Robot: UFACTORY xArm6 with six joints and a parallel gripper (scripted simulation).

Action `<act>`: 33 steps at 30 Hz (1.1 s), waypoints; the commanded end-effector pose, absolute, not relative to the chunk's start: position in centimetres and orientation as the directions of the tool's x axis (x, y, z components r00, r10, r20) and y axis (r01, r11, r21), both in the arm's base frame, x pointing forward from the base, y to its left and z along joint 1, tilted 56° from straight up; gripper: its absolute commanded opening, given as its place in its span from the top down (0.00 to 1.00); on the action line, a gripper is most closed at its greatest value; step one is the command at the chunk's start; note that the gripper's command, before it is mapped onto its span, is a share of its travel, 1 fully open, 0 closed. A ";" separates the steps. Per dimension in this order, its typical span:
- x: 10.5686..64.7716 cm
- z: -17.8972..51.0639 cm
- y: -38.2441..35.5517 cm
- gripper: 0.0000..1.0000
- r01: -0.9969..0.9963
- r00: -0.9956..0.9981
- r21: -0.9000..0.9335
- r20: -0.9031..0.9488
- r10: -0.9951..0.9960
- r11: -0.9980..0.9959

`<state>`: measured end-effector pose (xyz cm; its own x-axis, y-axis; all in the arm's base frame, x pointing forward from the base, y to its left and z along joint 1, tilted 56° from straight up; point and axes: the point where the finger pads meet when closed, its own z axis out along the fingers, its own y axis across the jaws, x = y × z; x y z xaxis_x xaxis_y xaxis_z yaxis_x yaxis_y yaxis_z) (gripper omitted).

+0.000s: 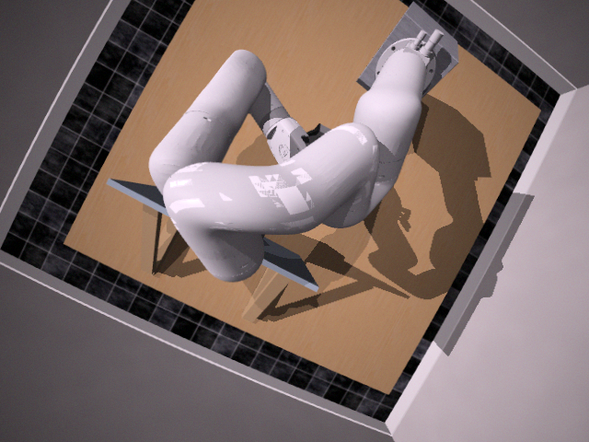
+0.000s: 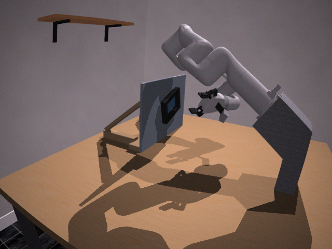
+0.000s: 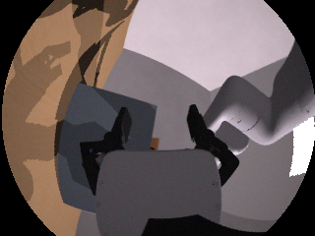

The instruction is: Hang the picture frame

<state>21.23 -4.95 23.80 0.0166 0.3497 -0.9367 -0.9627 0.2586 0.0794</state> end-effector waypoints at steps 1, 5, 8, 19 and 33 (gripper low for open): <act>24.0 26.3 -4.5 0.00 -0.931 0.023 0.164 -0.865 0.502 0.325; 25.7 28.1 -5.5 0.00 -0.903 0.051 0.230 -0.781 0.622 0.363; 26.7 29.1 -6.6 0.00 -0.883 0.079 0.274 -0.713 0.697 0.381; 28.4 31.1 -10.2 0.00 -0.832 0.178 0.375 -0.518 0.837 0.409; 28.7 31.7 -13.5 0.00 -0.795 0.273 0.438 -0.359 0.893 0.419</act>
